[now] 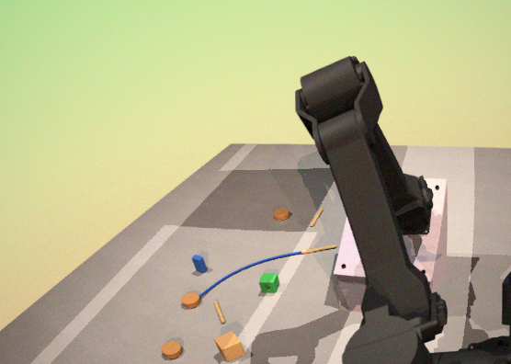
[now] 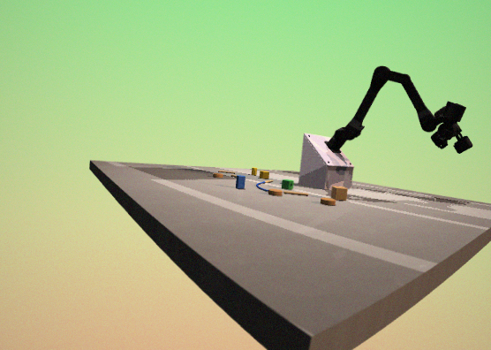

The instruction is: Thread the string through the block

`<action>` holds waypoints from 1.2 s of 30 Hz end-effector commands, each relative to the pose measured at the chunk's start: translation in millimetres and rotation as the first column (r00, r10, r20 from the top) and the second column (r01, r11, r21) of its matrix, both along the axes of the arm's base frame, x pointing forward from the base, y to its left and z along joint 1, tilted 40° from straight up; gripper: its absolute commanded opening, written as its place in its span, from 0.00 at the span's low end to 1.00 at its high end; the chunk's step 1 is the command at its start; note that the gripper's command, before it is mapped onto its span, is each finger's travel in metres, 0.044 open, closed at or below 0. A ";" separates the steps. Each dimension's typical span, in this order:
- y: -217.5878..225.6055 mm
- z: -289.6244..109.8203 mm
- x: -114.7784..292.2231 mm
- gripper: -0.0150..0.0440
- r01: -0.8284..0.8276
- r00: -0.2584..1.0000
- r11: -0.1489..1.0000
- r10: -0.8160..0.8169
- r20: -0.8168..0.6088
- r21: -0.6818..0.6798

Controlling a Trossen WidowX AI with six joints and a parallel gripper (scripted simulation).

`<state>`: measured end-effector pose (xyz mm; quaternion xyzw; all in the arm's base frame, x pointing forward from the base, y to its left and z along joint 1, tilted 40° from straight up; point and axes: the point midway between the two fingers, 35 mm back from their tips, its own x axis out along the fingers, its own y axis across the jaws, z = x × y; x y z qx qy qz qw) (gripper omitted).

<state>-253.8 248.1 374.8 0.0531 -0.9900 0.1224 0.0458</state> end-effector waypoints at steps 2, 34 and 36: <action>0.0 0.0 0.0 1.00 0.000 1.000 1.000 0.000 0.000 0.000; 156.6 -133.3 348.9 1.00 0.584 0.459 0.021 -0.833 0.309 -0.812; 151.1 -142.9 375.2 1.00 0.545 0.402 -0.070 -0.853 0.334 -0.836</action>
